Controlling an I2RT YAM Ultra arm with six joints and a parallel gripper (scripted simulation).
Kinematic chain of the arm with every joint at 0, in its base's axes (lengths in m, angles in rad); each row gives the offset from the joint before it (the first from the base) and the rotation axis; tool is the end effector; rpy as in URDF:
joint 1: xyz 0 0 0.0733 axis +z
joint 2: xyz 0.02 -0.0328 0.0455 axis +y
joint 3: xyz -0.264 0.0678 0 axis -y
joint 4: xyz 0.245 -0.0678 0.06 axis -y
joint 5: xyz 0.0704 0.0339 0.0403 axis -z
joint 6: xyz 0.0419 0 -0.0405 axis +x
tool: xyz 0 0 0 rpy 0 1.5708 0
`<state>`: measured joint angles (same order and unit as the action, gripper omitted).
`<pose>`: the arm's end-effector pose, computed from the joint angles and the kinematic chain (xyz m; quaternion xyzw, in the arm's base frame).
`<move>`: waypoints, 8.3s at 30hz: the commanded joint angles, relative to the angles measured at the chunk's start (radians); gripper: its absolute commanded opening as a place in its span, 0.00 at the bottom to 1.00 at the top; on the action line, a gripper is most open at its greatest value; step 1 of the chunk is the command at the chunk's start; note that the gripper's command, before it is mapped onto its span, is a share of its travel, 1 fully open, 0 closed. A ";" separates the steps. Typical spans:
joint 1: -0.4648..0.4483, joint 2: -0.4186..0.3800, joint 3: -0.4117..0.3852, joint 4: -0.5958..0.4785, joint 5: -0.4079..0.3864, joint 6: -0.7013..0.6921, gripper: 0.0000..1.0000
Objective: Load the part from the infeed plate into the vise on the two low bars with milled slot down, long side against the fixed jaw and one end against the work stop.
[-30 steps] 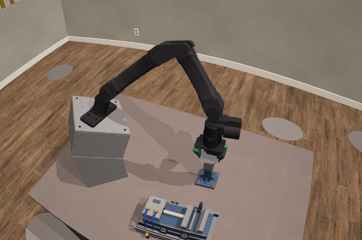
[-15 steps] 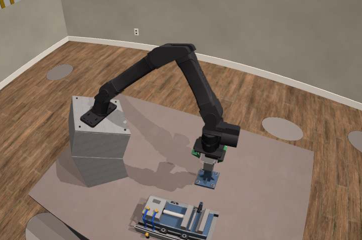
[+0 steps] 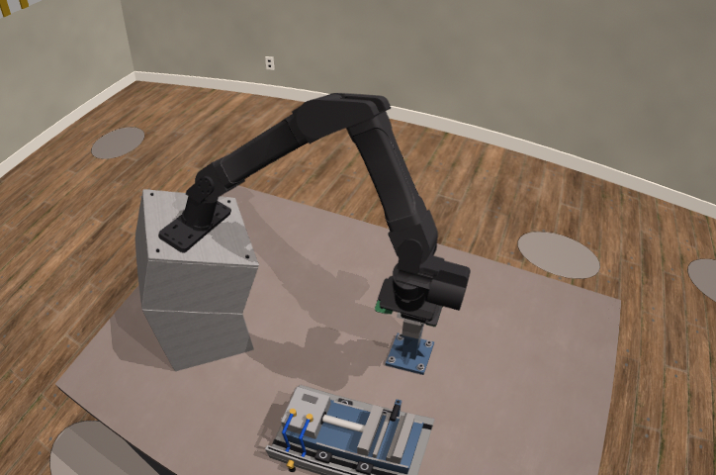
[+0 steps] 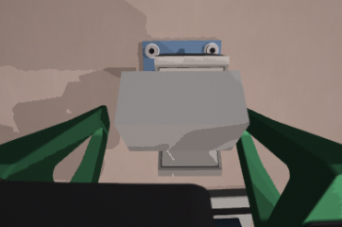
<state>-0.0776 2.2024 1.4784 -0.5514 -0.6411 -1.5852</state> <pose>0.4300 -0.0072 0.1150 -0.6763 0.6527 0.1068 0.3244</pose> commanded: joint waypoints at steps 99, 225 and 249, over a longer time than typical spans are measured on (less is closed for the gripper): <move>-0.122 0.236 0.211 -0.196 -0.484 -0.269 0.81; -0.137 0.152 0.155 -0.259 -0.485 -0.305 0.00; -0.145 0.130 0.160 -0.297 -0.485 -0.324 0.00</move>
<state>-0.2012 2.3722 1.6482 -0.8219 -1.0954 -1.9011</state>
